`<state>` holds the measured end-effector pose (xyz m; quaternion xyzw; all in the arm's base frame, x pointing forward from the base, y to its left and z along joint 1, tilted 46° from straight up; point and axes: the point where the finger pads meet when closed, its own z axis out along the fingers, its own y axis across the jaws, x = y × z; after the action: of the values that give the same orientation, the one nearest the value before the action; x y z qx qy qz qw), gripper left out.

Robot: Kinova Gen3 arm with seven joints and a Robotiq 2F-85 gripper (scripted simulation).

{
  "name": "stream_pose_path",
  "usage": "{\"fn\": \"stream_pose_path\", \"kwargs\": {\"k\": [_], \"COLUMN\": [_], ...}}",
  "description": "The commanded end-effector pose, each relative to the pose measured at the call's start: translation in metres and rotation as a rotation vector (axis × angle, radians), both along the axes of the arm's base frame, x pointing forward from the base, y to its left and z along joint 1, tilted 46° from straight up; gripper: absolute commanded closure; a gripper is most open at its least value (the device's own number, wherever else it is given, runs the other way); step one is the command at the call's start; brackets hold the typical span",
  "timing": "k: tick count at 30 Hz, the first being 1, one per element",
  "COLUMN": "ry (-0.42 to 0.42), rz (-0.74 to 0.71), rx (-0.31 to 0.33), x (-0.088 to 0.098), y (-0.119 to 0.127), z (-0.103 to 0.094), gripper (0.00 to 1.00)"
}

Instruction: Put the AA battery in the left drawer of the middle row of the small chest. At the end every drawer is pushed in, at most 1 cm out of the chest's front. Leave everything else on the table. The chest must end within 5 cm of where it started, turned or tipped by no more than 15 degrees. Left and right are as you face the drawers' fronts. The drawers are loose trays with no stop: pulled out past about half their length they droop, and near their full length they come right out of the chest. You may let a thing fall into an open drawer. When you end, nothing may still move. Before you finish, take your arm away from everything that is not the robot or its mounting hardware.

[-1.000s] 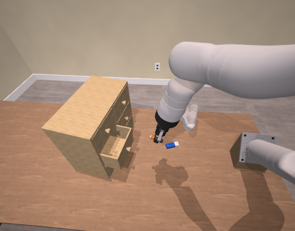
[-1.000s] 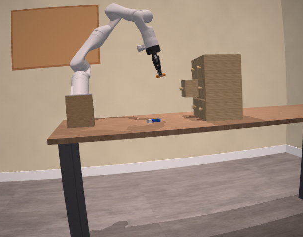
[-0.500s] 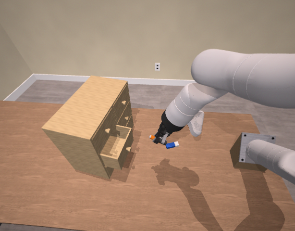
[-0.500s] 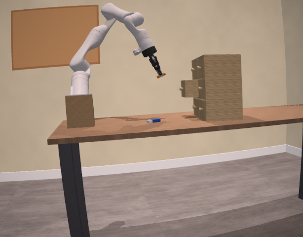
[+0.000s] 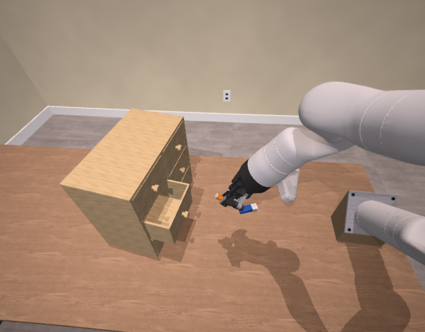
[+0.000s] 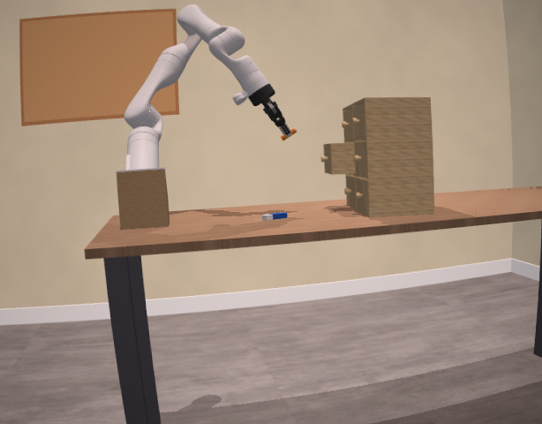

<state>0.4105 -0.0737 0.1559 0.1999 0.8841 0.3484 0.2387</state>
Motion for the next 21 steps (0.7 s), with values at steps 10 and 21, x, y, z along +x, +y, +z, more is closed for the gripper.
{"fn": "stream_pose_path", "kwargs": {"k": [10, 21], "ry": [-0.051, -0.091], "rz": [-0.068, -0.111], "rx": [-0.020, -0.031], "x": [-0.0028, -0.0038], "y": [-0.0025, -0.0018], "z": [-0.0017, -0.0026], "gripper": [0.91, 0.91]}}
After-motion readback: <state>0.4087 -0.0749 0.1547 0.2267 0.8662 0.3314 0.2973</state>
